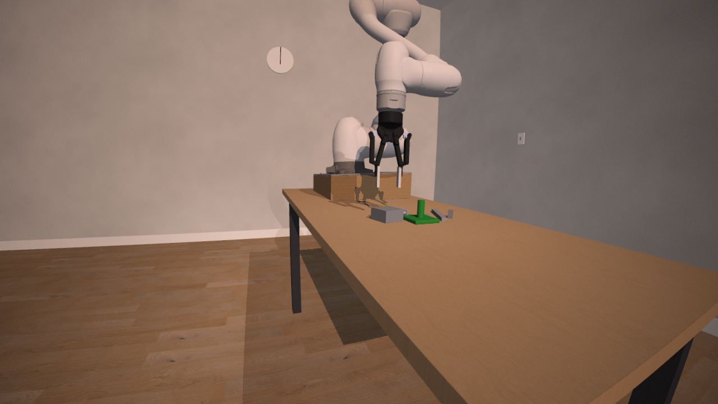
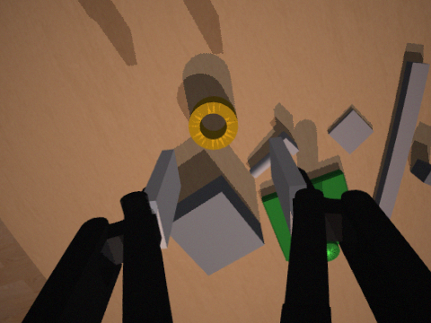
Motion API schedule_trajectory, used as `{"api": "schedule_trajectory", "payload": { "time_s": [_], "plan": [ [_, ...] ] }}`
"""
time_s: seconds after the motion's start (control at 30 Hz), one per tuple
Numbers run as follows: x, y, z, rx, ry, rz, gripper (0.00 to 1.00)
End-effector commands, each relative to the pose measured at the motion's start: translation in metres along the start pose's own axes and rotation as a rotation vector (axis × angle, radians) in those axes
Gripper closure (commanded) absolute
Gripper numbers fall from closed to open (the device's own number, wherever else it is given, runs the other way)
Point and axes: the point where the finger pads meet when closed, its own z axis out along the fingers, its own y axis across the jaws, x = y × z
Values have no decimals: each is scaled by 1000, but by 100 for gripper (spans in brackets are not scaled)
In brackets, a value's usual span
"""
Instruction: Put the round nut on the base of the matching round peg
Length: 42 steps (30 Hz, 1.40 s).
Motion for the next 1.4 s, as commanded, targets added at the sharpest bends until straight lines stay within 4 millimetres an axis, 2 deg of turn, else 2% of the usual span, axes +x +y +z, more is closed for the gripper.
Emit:
{"api": "schedule_trajectory", "payload": {
  "time_s": [0.0, 0.63, 0.8, 1.0, 1.07, 1.37],
  "plan": [
    [7, -6, 0, -1, -8, 15, 60],
    [7, -7, 4, -1, -8, 18, 60],
    [6, -7, 18, -1, -8, 18, 60],
    [6, -7, 45, 0, -8, 18, 60],
    [6, -7, 45, 0, -8, 18, 60],
    [6, -7, 76, -1, -8, 18, 60]
  ]
}}
